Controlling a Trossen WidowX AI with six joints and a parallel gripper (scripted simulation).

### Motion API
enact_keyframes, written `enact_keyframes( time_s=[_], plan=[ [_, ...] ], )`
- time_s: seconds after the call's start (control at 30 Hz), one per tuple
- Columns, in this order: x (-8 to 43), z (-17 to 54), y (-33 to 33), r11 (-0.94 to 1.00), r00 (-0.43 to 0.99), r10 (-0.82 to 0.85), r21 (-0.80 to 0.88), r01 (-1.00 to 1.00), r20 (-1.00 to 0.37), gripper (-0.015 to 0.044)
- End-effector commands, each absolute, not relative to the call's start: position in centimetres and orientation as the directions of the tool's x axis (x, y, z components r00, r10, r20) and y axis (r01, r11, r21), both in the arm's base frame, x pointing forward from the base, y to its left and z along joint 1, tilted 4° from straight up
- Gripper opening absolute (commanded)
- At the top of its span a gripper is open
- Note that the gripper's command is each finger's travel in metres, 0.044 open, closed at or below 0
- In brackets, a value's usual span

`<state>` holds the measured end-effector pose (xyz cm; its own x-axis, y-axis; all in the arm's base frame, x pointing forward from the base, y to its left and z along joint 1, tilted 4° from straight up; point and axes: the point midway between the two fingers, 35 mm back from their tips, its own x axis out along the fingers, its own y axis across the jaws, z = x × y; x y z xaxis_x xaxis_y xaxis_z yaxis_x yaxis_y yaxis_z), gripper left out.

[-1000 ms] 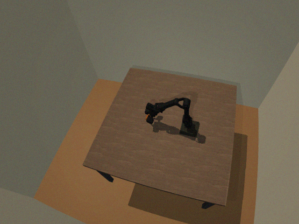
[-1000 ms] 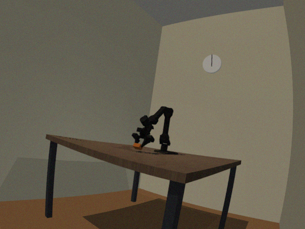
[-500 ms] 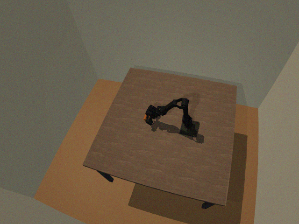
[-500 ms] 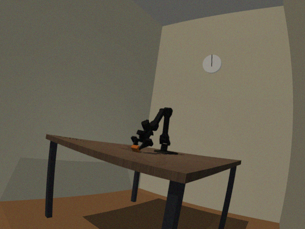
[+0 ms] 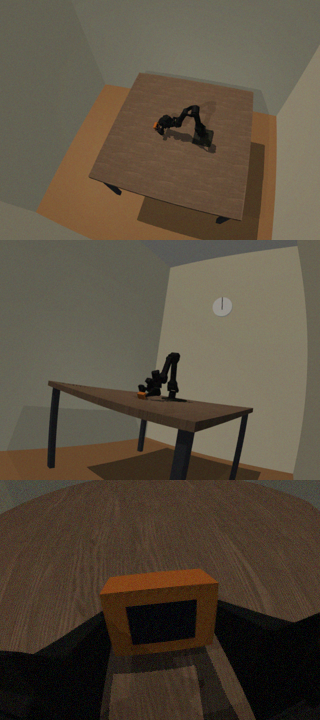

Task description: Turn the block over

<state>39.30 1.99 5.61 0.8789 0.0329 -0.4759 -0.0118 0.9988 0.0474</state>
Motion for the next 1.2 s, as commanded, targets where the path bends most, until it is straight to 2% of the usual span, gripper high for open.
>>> enact_keyframes(
  time_s=[0.0,0.2,0.87,1.17],
  plan=[
    [38.45,5.04,1.91,0.999,0.900,0.026,0.049,-0.005,-0.436,0.0000],
    [37.57,5.34,1.88,0.999,0.932,0.023,0.052,-0.005,-0.361,0.0000],
    [37.48,5.65,1.86,0.999,0.942,0.022,0.052,-0.005,-0.336,0.0000],
    [37.48,5.65,1.86,0.999,0.942,0.022,0.052,-0.005,-0.336,0.0236]
  ],
)
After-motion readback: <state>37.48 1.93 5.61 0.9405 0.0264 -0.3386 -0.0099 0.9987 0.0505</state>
